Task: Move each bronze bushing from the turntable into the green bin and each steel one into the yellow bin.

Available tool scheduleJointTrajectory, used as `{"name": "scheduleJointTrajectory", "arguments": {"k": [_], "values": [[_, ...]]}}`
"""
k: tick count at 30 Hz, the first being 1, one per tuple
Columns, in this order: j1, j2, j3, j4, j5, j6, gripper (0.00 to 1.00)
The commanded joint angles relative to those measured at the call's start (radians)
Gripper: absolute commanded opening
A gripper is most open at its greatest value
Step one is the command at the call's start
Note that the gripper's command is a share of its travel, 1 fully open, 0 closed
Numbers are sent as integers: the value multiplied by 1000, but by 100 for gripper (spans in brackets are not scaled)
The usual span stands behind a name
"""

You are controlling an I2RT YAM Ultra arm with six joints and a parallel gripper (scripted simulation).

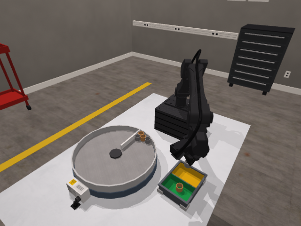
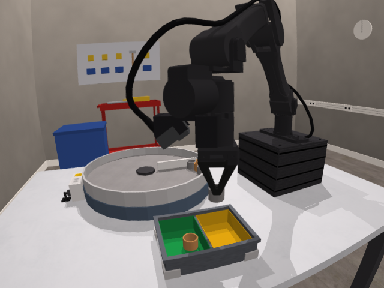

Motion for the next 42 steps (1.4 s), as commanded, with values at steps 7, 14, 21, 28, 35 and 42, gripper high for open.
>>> {"name": "scheduleJointTrajectory", "arguments": {"k": [7, 14, 21, 28, 35, 42], "values": [[0, 10, 34, -14, 11, 8, 0], [9, -10, 47, -20, 11, 10, 0], [9, -10, 48, -18, 11, 9, 0], [9, -10, 48, -18, 11, 9, 0], [9, -10, 48, -18, 11, 9, 0], [9, -10, 48, -18, 11, 9, 0]]}}
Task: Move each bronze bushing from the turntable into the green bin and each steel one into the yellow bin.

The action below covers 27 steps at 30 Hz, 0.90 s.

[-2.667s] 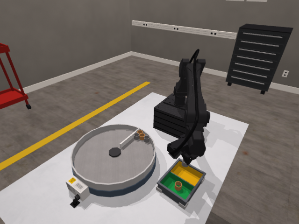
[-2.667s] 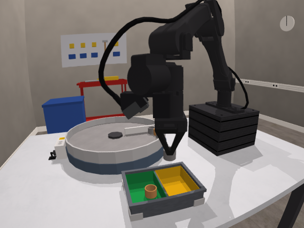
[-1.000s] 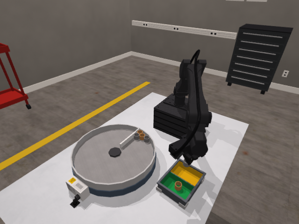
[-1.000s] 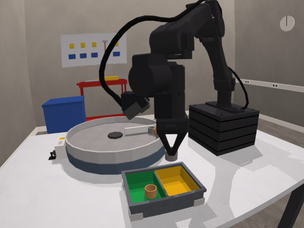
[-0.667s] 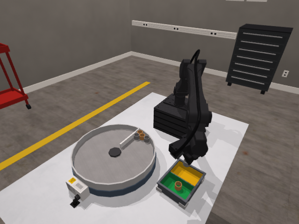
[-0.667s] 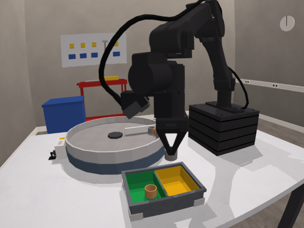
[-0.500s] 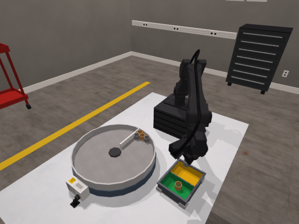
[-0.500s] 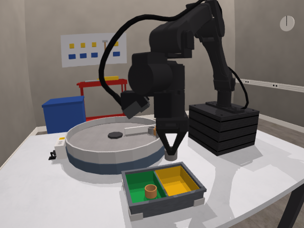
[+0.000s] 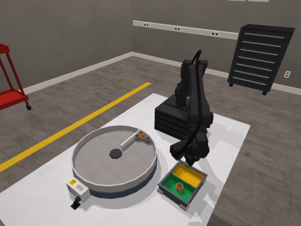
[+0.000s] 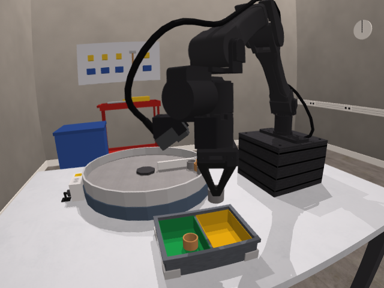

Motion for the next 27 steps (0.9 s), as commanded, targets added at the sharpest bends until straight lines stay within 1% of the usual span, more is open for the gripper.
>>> {"name": "scheduleJointTrajectory", "arguments": {"k": [1, 6, 8, 10, 13, 15, 20, 22, 23, 24, 27], "values": [[9, -22, 31, -10, 11, 7, 0], [9, -21, 31, -9, 11, 7, 0], [10, -4, 29, 18, 11, 7, 0], [10, 15, -23, 33, 11, 7, 0], [13, 34, -49, 76, 11, 8, 0], [13, 34, -49, 76, 11, 8, 0], [10, 81, -81, 155, 11, 10, 0], [8, 93, -61, 173, 11, 10, 0], [9, 97, -69, 176, 11, 9, 0], [9, 63, -71, 177, 11, 9, 0], [9, 59, -46, 180, 11, 9, 0]]}}
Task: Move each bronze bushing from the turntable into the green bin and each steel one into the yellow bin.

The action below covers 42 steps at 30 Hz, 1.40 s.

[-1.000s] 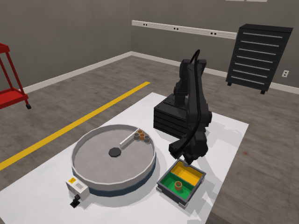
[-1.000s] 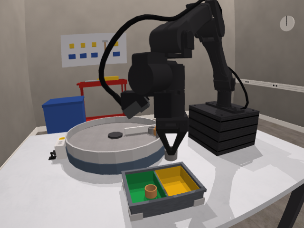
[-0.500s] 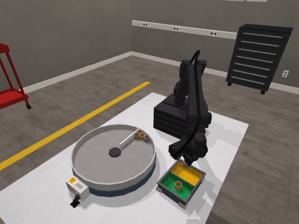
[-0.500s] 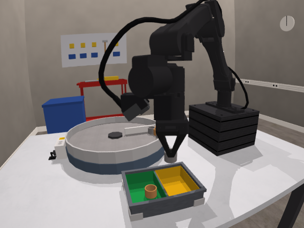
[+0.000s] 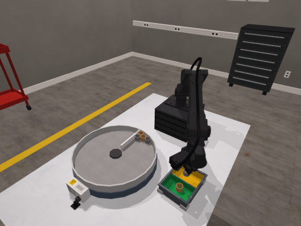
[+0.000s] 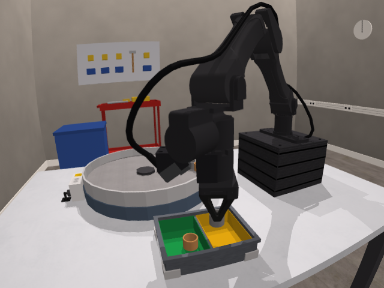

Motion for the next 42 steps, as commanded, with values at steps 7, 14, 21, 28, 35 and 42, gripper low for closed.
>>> {"name": "scheduleJointTrajectory", "arguments": {"k": [7, 14, 21, 28, 35, 42], "values": [[6, -37, 26, 10, 11, 7, 0], [6, -37, 26, 10, 11, 7, 0], [6, -37, 26, 10, 11, 7, 0], [6, -37, 26, 10, 11, 7, 0], [6, -36, 26, 13, 11, 7, 0], [6, -17, 13, 36, 11, 6, 0]]}}
